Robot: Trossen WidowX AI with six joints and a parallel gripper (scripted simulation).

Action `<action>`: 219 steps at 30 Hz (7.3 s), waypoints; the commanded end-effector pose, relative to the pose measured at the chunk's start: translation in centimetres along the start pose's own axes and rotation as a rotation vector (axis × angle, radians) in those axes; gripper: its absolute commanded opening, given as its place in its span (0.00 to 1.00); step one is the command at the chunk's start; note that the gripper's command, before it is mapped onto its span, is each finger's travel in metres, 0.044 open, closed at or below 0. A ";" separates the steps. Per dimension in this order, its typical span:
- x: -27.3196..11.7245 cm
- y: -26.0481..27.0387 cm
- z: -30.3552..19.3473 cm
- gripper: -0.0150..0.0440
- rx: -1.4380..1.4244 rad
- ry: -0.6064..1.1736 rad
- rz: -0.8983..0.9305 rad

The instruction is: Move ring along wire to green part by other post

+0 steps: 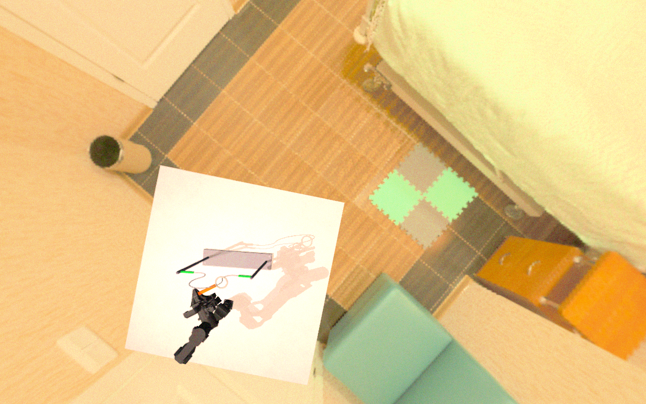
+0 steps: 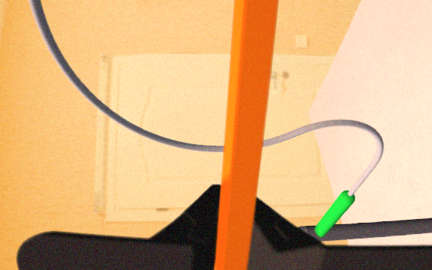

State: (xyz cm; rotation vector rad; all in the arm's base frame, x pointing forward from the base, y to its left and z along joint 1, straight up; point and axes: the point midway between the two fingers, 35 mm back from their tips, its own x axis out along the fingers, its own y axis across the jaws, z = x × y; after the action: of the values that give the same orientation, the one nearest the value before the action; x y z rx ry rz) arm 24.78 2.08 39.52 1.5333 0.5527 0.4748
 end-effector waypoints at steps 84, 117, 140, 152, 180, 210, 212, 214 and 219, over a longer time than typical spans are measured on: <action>-1.0 -3.9 2.2 0.00 -1.063 -0.110 -0.658; -2.0 -4.2 3.9 0.00 -1.463 -0.156 -0.881; -2.6 -3.9 5.0 0.00 -1.744 -0.186 -1.034; -3.0 -3.6 5.5 0.00 -1.891 -0.201 -1.114; -3.6 -2.5 6.5 0.00 -2.235 -0.235 -1.298; -4.1 -0.9 7.1 0.00 -2.605 -0.269 -1.496; -4.1 -0.8 7.1 0.00 -2.629 -0.271 -1.509; -4.1 -0.7 7.1 0.00 -2.654 -0.273 -1.522; -4.2 -0.4 7.2 0.00 -2.715 -0.279 -1.555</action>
State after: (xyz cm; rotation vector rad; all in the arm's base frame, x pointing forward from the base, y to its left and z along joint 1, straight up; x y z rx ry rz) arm 25.81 -6.08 38.87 -1.4503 0.2227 -0.3789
